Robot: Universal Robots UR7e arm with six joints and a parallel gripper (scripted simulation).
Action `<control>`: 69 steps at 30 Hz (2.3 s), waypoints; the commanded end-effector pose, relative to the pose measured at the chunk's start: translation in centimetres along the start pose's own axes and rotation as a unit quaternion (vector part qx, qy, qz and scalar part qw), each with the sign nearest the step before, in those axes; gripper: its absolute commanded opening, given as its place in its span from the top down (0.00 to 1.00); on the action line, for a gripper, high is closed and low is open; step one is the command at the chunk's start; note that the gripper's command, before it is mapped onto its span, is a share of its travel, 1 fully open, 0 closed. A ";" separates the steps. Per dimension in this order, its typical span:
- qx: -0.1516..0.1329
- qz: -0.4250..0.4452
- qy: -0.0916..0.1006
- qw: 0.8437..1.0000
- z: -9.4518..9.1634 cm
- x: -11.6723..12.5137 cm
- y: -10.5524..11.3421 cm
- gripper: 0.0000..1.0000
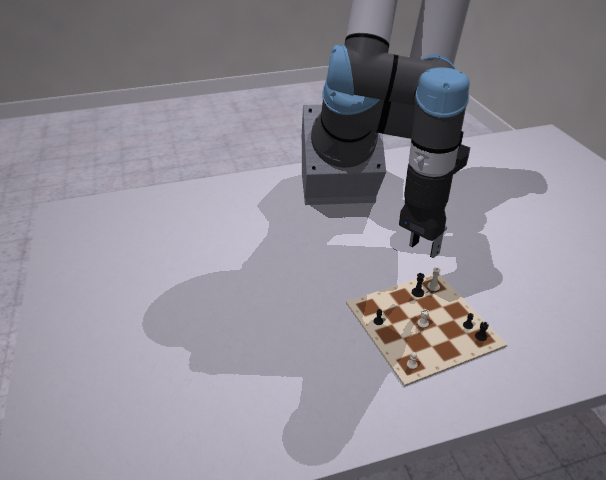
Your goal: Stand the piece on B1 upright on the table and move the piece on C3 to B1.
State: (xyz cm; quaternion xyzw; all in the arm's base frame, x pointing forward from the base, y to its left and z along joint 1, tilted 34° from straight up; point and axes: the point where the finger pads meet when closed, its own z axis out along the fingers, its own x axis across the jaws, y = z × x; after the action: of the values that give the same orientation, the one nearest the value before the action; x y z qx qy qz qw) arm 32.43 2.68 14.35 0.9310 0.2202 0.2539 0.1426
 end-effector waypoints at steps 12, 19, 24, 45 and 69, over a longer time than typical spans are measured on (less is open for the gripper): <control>-0.002 0.004 -0.001 1.000 0.0 0.0 0.0 0.21; -0.002 0.004 -0.001 1.000 0.0 0.0 0.0 0.21; -0.002 0.004 -0.001 1.000 0.0 0.0 0.0 0.21; 0.000 0.004 -0.003 1.000 0.6 -0.1 -0.2 0.21; 0.000 0.004 -0.003 1.000 3.5 0.0 -0.3 0.21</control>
State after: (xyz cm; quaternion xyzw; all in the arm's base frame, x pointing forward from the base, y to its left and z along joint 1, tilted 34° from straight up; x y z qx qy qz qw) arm 33.71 2.42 11.94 0.9331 0.2158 0.2513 0.1398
